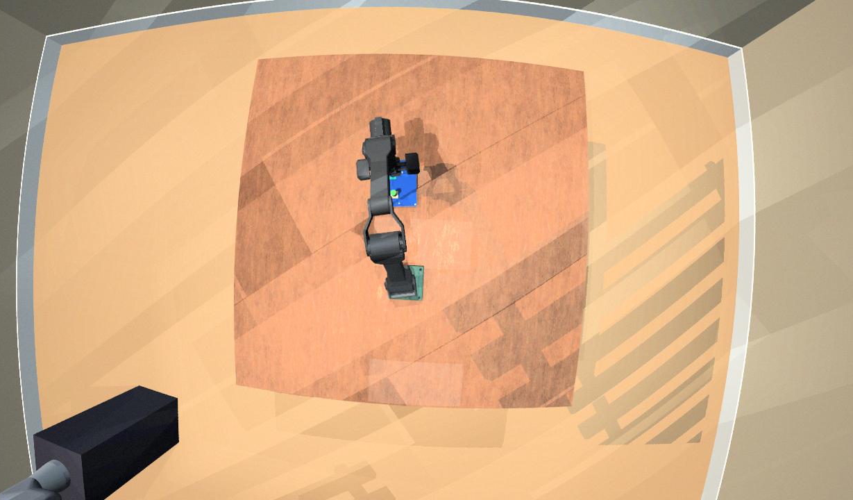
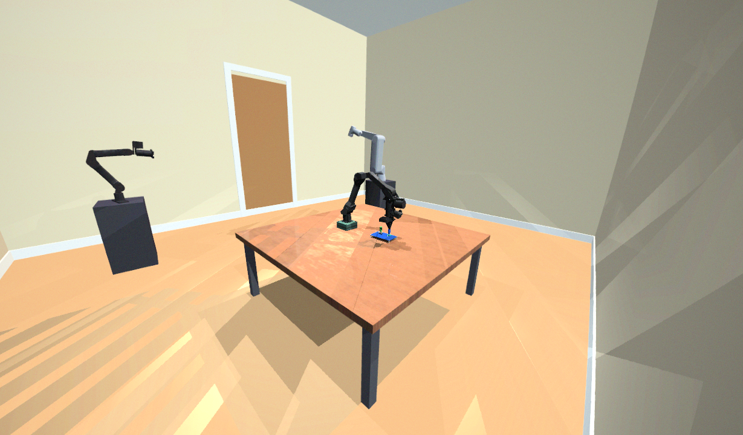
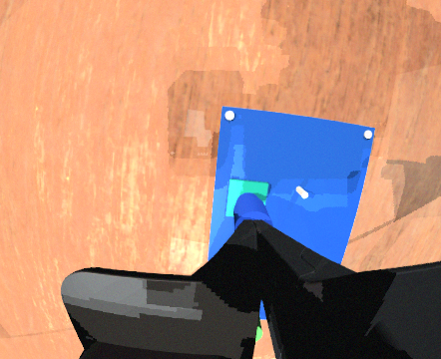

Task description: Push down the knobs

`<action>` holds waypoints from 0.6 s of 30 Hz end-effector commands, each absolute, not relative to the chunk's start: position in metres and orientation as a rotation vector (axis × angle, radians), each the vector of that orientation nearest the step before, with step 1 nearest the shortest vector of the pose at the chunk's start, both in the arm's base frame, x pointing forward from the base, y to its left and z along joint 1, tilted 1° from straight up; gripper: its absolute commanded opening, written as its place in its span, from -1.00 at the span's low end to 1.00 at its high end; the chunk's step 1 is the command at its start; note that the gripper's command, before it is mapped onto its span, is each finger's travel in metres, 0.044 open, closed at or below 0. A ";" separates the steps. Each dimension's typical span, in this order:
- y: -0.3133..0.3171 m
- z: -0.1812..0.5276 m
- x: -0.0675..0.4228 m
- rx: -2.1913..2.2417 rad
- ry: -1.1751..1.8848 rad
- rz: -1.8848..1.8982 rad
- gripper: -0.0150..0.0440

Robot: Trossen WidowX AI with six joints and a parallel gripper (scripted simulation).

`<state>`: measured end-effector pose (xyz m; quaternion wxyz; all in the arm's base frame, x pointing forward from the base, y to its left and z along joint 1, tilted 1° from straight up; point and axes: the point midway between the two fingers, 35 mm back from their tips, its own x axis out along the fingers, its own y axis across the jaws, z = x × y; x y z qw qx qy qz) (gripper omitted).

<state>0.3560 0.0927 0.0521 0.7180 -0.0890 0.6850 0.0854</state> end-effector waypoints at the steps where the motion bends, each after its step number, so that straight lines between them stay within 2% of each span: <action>1: 0.092 0.038 0.358 -0.205 1.529 0.187 -0.49; 18: 0.092 0.056 0.358 -0.205 1.529 0.187 -0.49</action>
